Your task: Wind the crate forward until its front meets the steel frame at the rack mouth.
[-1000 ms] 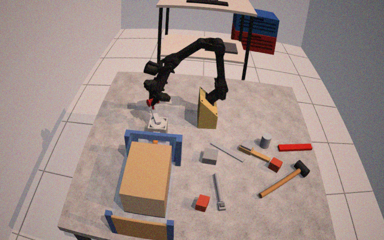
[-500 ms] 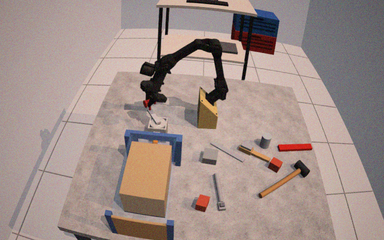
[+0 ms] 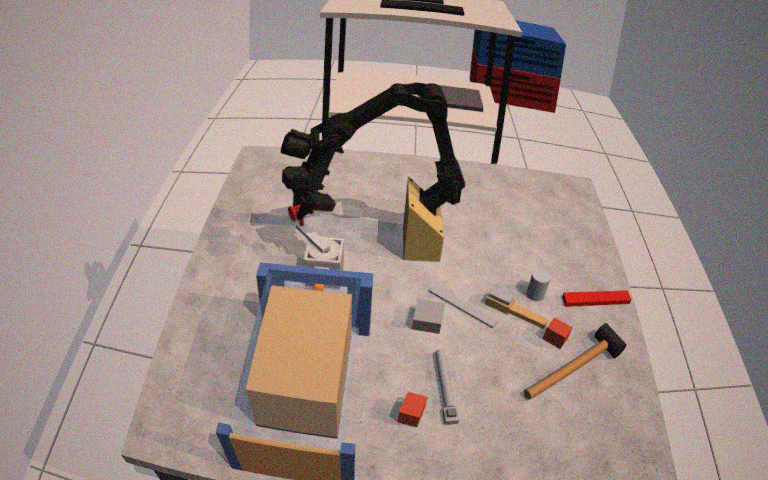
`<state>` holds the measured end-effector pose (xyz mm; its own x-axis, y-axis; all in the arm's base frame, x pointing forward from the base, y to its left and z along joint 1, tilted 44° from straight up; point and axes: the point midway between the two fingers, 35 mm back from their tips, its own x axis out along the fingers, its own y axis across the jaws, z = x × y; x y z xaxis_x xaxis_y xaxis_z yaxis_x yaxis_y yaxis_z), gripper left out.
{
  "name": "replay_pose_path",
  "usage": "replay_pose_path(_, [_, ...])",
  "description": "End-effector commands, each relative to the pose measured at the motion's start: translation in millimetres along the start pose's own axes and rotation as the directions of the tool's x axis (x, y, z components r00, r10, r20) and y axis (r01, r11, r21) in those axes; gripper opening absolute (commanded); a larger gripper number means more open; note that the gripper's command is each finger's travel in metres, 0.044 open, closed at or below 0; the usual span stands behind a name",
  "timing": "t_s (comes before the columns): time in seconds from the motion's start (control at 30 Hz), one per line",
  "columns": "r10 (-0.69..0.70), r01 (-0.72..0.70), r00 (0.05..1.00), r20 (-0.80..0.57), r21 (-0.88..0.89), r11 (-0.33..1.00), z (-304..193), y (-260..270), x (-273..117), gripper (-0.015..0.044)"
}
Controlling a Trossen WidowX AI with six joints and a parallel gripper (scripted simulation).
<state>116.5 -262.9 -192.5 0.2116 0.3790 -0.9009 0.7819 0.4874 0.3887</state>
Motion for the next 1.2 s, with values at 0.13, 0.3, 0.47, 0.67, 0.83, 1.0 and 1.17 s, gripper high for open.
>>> replay_pose_path(0.13, [0.003,-0.002,1.000,0.020,-0.023,1.000,21,8,10,0.0000])
replay_pose_path(0.3, [0.003,-0.003,1.000,0.020,-0.024,1.000,28,11,13,0.0000])
replay_pose_path(0.47, [0.004,-0.003,1.000,0.021,-0.024,1.000,34,15,16,0.0000])
replay_pose_path(0.67, [0.005,-0.004,1.000,0.021,-0.024,1.000,41,20,19,0.0000])
replay_pose_path(0.83, [0.005,-0.005,1.000,0.021,-0.025,1.000,47,25,21,0.0000])
replay_pose_path(1.0, [0.006,-0.005,1.000,0.022,-0.025,1.000,52,30,23,0.0000])
replay_pose_path(1.17, [0.006,-0.006,1.000,0.022,-0.025,1.000,57,36,26,0.0000])
